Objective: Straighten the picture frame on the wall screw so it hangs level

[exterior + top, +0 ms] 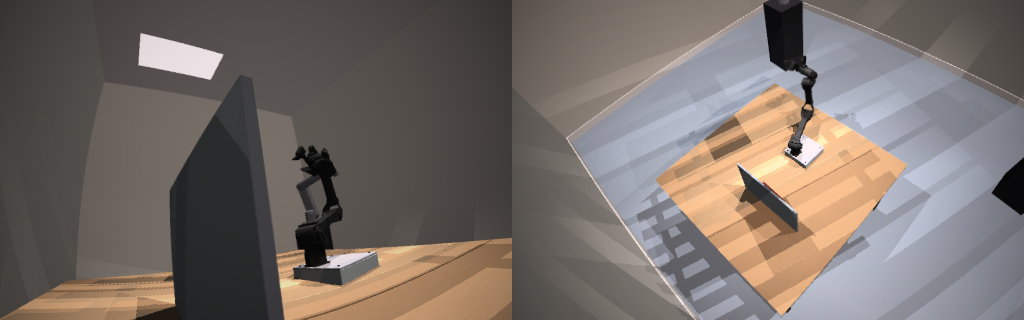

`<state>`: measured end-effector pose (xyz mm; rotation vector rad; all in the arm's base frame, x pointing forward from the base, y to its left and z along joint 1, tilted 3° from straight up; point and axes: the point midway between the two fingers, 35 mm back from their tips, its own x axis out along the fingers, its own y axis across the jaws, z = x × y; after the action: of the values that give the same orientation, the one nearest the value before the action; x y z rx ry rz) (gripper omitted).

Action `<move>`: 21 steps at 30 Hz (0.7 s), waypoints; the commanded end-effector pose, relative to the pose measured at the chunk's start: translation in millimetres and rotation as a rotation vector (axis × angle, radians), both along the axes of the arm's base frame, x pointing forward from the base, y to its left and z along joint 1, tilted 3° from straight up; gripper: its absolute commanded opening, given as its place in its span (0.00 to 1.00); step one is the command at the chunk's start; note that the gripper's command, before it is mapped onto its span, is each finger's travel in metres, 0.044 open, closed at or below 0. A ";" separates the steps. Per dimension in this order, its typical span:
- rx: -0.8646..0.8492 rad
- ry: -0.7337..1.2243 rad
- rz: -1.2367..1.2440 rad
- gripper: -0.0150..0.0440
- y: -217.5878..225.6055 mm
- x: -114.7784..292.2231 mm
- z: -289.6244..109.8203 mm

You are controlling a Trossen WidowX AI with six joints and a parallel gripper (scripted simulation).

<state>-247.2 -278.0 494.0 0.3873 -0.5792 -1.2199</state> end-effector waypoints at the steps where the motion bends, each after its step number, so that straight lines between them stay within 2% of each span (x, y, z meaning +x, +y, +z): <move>1: -0.005 -0.001 -0.001 0.89 0.1 1.6 1.7; 5: -0.066 -0.031 0.048 0.71 5.7 44.7 29.1; 6: -0.067 -0.043 0.078 0.69 8.6 59.8 34.4; 12: -0.073 -0.102 0.244 0.69 36.2 146.8 59.4; 21: -0.109 -0.148 0.480 0.69 114.7 272.9 79.5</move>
<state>-8.0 -191.0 568.9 0.5023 -0.6302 -0.7660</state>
